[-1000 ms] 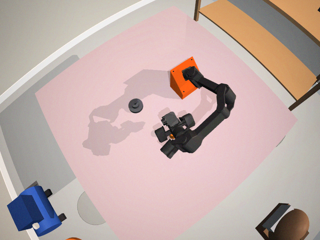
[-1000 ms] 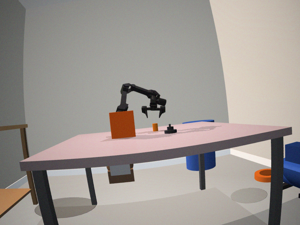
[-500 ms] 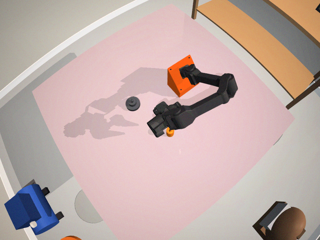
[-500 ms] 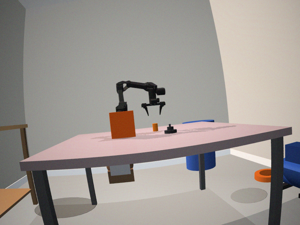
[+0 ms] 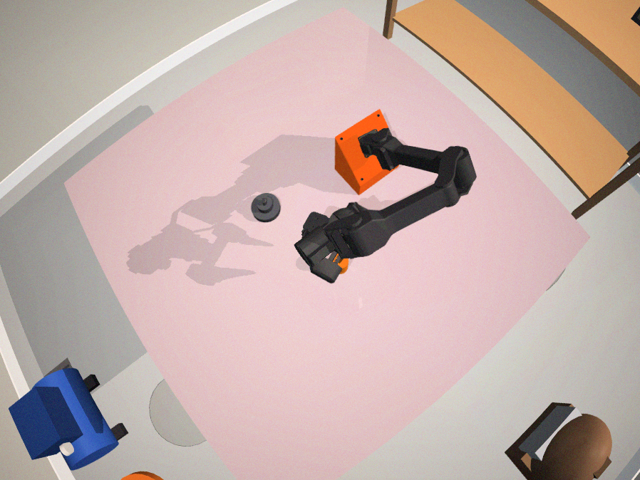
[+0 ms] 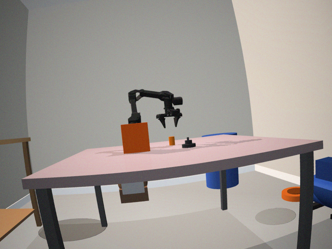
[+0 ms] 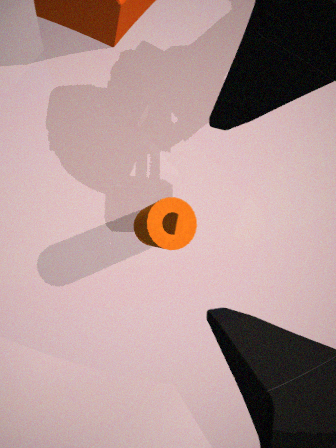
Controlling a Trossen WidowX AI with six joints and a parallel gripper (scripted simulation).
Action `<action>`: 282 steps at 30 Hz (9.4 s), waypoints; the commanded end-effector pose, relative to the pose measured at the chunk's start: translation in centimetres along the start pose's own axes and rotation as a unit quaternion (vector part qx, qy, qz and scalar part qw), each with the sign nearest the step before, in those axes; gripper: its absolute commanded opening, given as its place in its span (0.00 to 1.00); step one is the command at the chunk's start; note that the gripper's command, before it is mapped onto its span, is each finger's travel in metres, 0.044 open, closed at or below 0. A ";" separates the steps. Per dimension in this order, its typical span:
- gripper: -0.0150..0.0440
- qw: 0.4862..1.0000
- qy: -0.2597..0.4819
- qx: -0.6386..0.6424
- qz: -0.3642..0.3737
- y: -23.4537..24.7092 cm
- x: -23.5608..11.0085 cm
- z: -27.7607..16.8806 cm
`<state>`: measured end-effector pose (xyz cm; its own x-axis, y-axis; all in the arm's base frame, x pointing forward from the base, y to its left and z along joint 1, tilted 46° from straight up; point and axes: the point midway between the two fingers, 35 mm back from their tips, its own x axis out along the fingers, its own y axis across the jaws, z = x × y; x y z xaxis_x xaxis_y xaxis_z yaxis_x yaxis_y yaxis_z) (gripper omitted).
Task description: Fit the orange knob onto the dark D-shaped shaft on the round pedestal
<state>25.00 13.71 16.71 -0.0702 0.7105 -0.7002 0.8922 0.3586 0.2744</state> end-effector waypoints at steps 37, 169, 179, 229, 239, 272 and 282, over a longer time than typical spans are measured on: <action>1.00 0.845 0.001 -0.534 0.004 0.1 4.5 -0.2; 0.25 0.849 -0.007 -0.528 -0.002 0.6 -0.6 12.5; 0.25 0.849 -0.007 -0.529 -0.003 0.1 0.0 15.7; 0.25 0.845 -0.003 -0.535 0.000 -4.3 5.5 26.7; 0.25 0.842 -0.003 -0.540 0.000 -4.3 5.4 26.8; 0.25 0.842 -0.003 -0.540 0.000 -4.3 5.4 26.7; 0.25 0.806 -0.003 -0.591 0.000 -4.2 5.1 26.6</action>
<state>32.66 -0.28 -5.72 -0.0656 0.7094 -0.7018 -0.0794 0.6974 0.7123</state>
